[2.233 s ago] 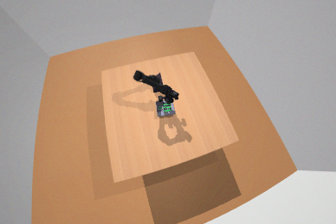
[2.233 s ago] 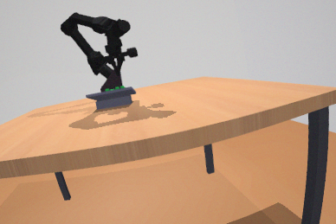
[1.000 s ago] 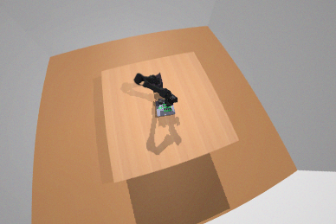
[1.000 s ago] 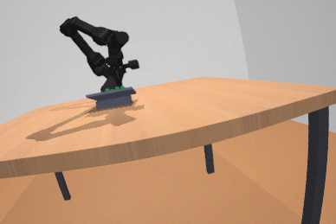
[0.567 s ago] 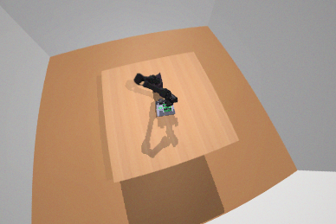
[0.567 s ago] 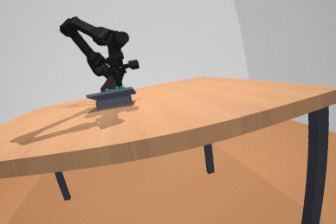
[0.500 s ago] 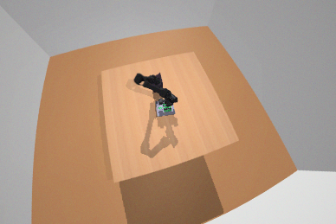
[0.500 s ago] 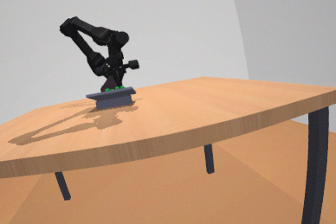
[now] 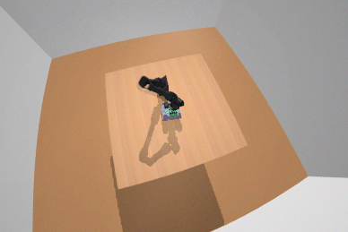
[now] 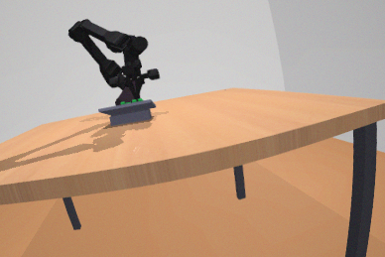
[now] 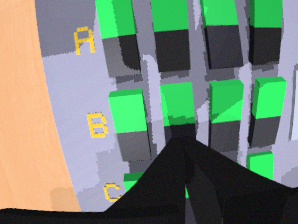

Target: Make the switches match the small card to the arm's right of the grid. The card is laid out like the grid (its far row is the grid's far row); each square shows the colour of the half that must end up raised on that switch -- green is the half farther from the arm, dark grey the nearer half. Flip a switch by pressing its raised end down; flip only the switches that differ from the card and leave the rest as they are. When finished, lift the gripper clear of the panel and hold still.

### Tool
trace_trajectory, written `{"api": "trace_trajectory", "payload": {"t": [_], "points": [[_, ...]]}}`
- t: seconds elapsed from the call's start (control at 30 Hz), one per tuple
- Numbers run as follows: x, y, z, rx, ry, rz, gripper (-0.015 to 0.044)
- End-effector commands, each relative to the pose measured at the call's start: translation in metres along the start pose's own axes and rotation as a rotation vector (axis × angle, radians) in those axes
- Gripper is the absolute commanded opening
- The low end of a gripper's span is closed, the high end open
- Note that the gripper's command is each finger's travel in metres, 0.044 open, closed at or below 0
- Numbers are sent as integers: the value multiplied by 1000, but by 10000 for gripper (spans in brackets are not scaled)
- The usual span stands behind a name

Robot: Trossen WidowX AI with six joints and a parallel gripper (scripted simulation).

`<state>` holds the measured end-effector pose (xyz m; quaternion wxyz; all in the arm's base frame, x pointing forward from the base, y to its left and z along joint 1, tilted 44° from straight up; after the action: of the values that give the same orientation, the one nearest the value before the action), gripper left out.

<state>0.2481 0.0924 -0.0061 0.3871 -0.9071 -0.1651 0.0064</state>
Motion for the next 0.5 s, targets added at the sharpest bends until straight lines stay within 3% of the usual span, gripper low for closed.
{"api": "trace_trajectory", "payload": {"t": [0.0, 0.47], "points": [[-1, 2, 0, -6, -7, 5, 0], [-1, 4, 0, -6, -7, 5, 0]]}}
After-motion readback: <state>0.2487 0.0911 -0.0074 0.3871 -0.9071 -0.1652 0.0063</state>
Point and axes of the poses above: the point midway between the two fingers, 35 mm back from their tips, its own y axis out along the fingers, its own z axis across the jaws, x = y × z, the point moved 7 cm from there along -y, back along the fingers, and after that the axes turned 9 degrees about -y, right-handed, at the moved point
